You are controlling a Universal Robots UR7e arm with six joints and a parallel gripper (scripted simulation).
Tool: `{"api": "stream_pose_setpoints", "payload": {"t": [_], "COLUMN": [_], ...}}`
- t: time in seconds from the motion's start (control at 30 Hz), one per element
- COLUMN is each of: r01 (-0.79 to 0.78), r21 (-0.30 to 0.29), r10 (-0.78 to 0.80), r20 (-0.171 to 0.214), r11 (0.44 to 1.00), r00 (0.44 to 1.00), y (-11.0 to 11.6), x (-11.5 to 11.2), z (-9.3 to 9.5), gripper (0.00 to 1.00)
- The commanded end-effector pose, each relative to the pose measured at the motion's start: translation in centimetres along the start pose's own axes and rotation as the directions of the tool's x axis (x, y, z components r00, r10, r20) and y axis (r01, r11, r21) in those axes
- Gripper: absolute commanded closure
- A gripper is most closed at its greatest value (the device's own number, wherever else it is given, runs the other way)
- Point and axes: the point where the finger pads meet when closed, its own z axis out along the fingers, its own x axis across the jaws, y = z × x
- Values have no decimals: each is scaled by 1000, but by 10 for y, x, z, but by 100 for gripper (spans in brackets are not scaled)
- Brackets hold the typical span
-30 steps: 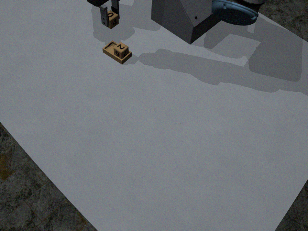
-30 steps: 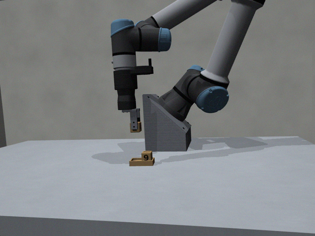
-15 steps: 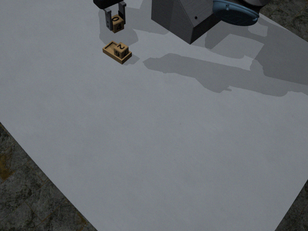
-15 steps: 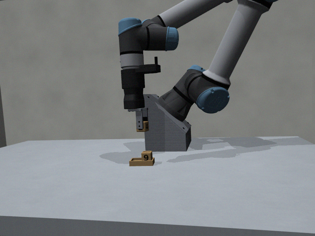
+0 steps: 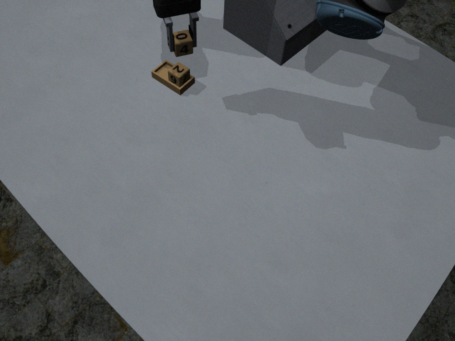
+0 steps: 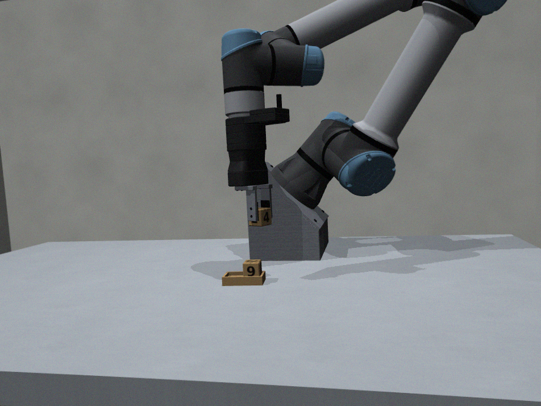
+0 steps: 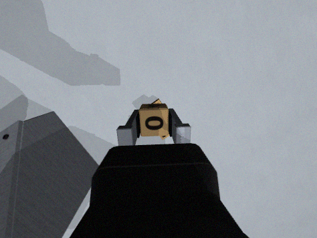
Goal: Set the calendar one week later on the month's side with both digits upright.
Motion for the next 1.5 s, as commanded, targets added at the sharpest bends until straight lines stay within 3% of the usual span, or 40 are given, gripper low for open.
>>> {"api": "stream_pose_setpoints", "payload": {"t": [0.0, 0.17, 0.6, 0.7, 1.17, 1.47], "r01": [-173, -226, -541, -550, -796, -832], "r21": [2, 2, 1, 1, -1, -1], "r10": [173, 226, 541, 550, 796, 832], "r20": [3, 3, 4, 4, 5, 5], "r11": [985, 974, 841, 835, 606, 554], "r00": [985, 974, 841, 835, 606, 554], "y": [-13, -16, -37, -37, -52, -54], "x": [-8, -10, -26, -26, -44, -48], "z": [2, 2, 6, 6, 12, 14], "gripper": [40, 40, 40, 40, 40, 40]}}
